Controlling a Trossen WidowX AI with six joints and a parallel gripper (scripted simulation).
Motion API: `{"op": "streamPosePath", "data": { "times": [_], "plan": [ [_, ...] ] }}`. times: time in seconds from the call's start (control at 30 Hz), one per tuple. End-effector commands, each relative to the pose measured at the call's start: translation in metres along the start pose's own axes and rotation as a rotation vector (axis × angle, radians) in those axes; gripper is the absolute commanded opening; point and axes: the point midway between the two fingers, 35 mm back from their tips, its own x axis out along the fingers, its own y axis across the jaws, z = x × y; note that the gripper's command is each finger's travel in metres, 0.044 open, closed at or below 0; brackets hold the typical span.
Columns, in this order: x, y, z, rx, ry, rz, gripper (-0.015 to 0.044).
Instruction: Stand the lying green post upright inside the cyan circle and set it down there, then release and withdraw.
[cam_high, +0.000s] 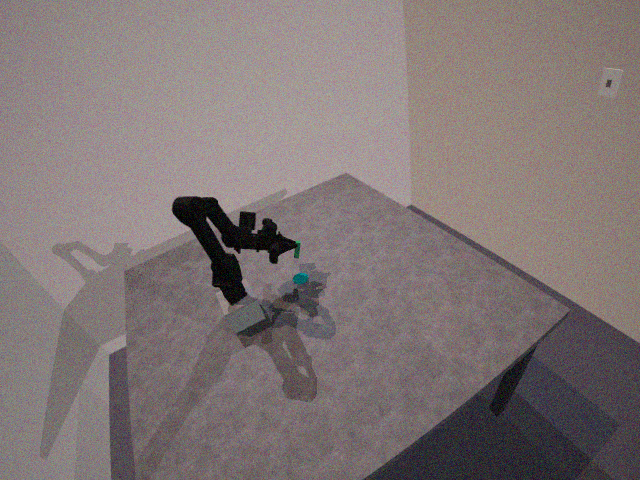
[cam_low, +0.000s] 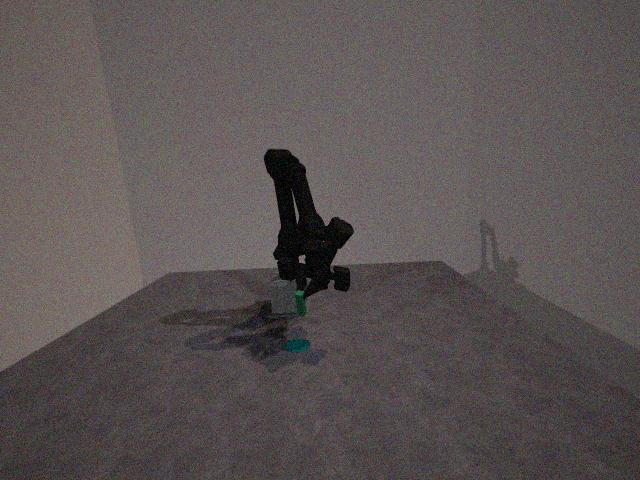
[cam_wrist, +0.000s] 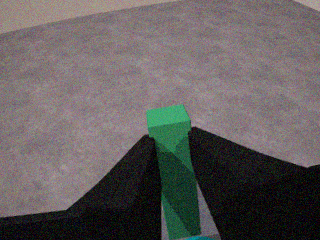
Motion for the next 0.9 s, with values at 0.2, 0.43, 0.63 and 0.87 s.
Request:
{"op": "streamPosePath", "data": {
  "times": [0.2,0.43,0.63,0.87],
  "plan": [
    [-0.007,-0.008,-0.001,0.028,-0.053,-0.008,0.0023],
    [-0.013,-0.013,0.0,0.048,-0.089,-0.011,0.0023],
    [-0.017,-0.017,0.001,0.068,-0.119,-0.014,0.0023],
    [-0.022,-0.023,0.002,0.091,-0.153,-0.017,0.0023]
  ]
}}
